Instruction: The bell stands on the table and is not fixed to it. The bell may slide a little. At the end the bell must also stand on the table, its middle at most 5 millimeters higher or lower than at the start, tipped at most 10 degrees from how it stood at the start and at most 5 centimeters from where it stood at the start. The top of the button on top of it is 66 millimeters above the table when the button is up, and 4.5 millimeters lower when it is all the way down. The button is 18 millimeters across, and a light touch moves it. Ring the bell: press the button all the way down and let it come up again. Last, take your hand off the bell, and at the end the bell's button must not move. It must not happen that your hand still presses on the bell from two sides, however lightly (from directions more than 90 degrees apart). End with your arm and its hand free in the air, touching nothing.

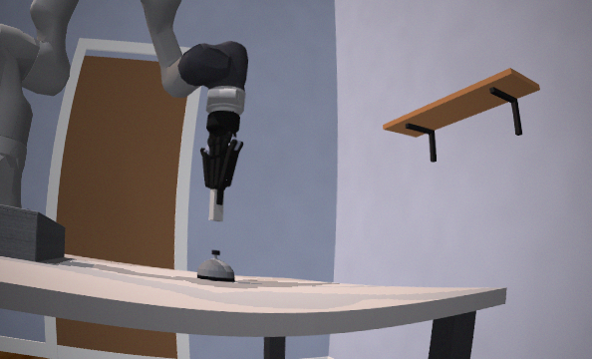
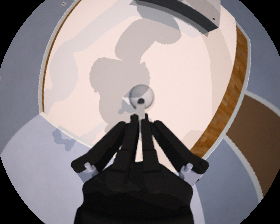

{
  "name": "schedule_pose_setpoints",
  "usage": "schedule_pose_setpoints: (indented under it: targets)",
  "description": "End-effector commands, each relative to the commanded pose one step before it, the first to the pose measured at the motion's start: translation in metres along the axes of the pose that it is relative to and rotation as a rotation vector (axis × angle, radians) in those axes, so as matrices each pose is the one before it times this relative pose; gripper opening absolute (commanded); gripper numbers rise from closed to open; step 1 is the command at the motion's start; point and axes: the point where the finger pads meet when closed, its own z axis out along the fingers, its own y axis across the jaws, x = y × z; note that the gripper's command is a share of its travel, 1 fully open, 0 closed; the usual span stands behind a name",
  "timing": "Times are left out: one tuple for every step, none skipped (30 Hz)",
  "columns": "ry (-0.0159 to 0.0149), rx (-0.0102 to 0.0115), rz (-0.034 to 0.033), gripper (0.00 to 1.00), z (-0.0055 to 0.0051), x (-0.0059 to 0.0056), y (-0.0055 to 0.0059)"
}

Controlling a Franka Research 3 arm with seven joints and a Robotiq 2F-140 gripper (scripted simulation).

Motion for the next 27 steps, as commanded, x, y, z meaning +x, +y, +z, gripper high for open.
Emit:
schedule_pose_setpoints:
  targets:
    - [-0.00228, 0.00156, 0.00899, 0.0, 0.00452, -0.00071, 0.00032]
    - [0.0, 0.0, 0.0, 0.0, 0.00143, -0.00002, 0.00018]
    - [0.0, -0.00001, -0.00001, 0.0, 0.00151, -0.00001, 0.0002]
    - [0.0, 0.0, 0.00001, 0.0, 0.00158, -0.00002, 0.0002]
    - [0.0, 0.0, 0.0, 0.0, 0.00165, -0.00002, 0.00021]
    - [0.00001, -0.00001, -0.00001, 0.0, 0.00172, -0.00001, 0.00023]
    - [-0.00001, 0.00001, 0.00001, 0.0, 0.00177, -0.00003, 0.00022]
    - [0.0, 0.0, 0.0, 0.0, 0.00182, -0.00002, 0.00023]
    - [0.0, -0.00001, -0.00001, 0.0, 0.00186, -0.00002, 0.00025]
    - [-0.00001, 0.00001, 0.00001, 0.0, 0.00189, -0.00003, 0.00023]
    - [0.0, 0.0, 0.0, 0.0, 0.0, 0.0, 0.0]
    - [0.0, 0.0, 0.0, 0.0, 0.0, 0.0, 0.0]
    - [0.00001, -0.00001, -0.00001, 0.0, 0.00192, -0.00002, 0.00025]
    - [0.0, 0.0, 0.00001, 0.0, 0.00193, -0.00003, 0.00024]
    - [0.0, 0.0, 0.0, 0.0, 0.00194, -0.00002, 0.00025]
    - [0.0, -0.00001, -0.00001, 0.0, 0.00195, -0.00002, 0.00026]
    - [-0.00001, 0.00001, 0.00001, 0.0, 0.00193, -0.00003, 0.00024]
    - [0.00001, -0.00001, -0.00001, 0.0, 0.00192, -0.00002, 0.00026]
    - [-0.00001, 0.0, 0.00001, 0.0, 0.00189, -0.00003, 0.00024]
    - [0.0, 0.0, 0.0, 0.0, 0.00185, -0.00002, 0.00024]
    - [0.00001, -0.00001, -0.00001, 0.0, 0.00181, -0.00002, 0.00024]
    - [-0.00001, 0.00001, 0.00001, 0.0, 0.00175, -0.00003, 0.00022]
    - [0.0, 0.0, -0.00001, 0.0, 0.0017, -0.00002, 0.00022]
    - [0.0, 0.0, 0.0, 0.0, 0.00163, -0.00002, 0.00021]
    - [-0.00001, 0.0, 0.00001, 0.0, 0.00155, -0.00002, 0.00019]
    - [0.0, 0.0, 0.0, 0.0, 0.00147, -0.00001, 0.00019]
    - [0.00001, 0.0, -0.00001, 0.0, 0.00139, -0.00001, 0.00018]
